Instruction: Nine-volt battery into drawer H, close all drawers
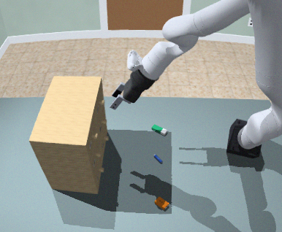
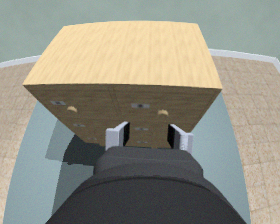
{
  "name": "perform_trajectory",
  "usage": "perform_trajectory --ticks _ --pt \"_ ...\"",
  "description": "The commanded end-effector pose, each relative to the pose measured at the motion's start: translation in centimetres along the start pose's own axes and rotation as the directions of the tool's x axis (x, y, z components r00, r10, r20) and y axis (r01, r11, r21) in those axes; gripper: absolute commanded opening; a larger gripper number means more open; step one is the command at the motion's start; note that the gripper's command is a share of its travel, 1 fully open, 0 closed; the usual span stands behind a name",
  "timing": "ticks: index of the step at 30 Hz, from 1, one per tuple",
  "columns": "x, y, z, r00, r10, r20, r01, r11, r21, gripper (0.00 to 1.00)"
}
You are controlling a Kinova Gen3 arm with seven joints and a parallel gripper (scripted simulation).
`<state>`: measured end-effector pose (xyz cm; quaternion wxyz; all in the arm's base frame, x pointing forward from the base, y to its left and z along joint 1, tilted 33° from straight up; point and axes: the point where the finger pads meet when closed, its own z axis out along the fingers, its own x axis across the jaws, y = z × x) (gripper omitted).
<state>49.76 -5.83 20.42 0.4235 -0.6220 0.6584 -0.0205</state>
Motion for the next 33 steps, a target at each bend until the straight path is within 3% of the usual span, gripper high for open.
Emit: perform_trajectory --ticks 1,11,33 --pt "-0.1 -0.4 -0.3 1.000 -0.011 -0.005 0.011 1.000 -0.008 1.00" --pt "-0.1 -0.3 -1.4 1.000 -0.011 -0.005 0.011 0.998 -0.063 1.00" --pt "-0.1 -0.1 -5.4 1.000 -0.011 -0.006 0.009 0.965 -0.261 1.00"
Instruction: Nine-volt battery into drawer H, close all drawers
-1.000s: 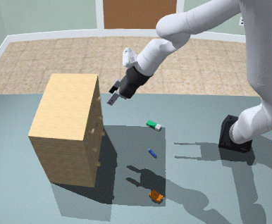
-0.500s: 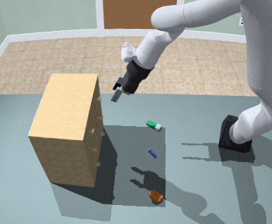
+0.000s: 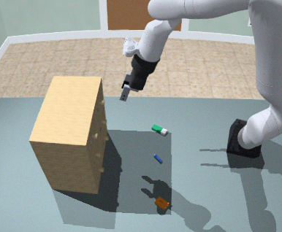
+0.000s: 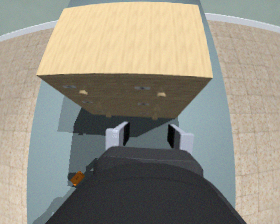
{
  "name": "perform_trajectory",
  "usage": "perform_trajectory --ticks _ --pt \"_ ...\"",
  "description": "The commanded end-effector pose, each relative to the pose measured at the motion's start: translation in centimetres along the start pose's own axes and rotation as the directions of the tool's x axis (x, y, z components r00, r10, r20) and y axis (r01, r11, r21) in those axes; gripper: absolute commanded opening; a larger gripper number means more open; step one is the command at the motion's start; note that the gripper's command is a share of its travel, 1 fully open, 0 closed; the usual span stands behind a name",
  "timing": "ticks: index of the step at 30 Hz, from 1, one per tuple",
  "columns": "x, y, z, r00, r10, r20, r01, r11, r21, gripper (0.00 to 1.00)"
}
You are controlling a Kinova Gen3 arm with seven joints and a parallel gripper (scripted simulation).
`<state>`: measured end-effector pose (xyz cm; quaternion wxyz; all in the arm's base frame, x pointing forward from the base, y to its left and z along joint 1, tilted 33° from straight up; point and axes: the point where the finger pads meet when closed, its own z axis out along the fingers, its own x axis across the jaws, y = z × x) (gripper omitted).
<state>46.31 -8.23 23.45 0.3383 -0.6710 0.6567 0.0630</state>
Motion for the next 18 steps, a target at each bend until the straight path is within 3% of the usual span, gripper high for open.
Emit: perform_trajectory --ticks 1,18 --pt "-0.1 -0.5 -0.6 1.000 -0.010 -0.004 0.010 1.000 -0.017 1.00" --pt "-0.1 0.5 -3.5 1.000 -0.010 -0.004 0.009 0.986 -0.167 1.00"
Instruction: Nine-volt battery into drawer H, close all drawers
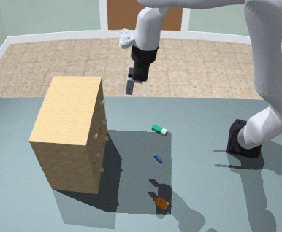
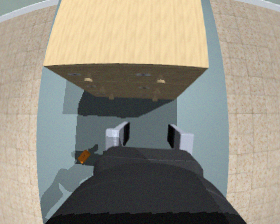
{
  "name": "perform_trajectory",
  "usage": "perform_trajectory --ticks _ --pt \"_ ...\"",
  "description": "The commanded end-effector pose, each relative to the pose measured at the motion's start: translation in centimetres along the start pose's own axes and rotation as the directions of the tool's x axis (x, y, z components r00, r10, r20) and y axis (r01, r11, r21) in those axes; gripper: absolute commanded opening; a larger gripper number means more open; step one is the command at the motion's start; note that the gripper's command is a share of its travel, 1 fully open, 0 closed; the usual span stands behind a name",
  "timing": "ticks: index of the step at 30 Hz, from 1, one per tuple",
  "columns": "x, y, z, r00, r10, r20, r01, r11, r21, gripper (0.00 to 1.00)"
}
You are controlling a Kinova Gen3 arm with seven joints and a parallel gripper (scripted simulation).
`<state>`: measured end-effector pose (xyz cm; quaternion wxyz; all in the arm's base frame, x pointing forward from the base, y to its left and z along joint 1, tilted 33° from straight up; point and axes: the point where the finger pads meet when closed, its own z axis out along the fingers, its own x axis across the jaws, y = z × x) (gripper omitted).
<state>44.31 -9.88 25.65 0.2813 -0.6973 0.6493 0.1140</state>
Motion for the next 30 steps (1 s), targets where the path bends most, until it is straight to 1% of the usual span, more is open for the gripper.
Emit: perform_trajectory --ticks 1,9,11,21,30 --pt "-0.1 -0.3 -0.4 1.000 -0.007 0.000 0.007 1.000 -0.014 1.00" --pt "0.0 0.2 -1.5 1.000 -0.007 0.000 0.007 0.997 -0.072 1.00" --pt "0.0 0.2 -1.5 1.000 -0.007 0.000 0.007 0.997 -0.072 1.00" --pt "0.0 0.6 -2.2 1.000 -0.007 0.000 0.007 0.993 -0.116 1.00" --pt "0.0 0.8 -2.5 1.000 -0.007 -0.001 0.007 0.992 -0.129 1.00"
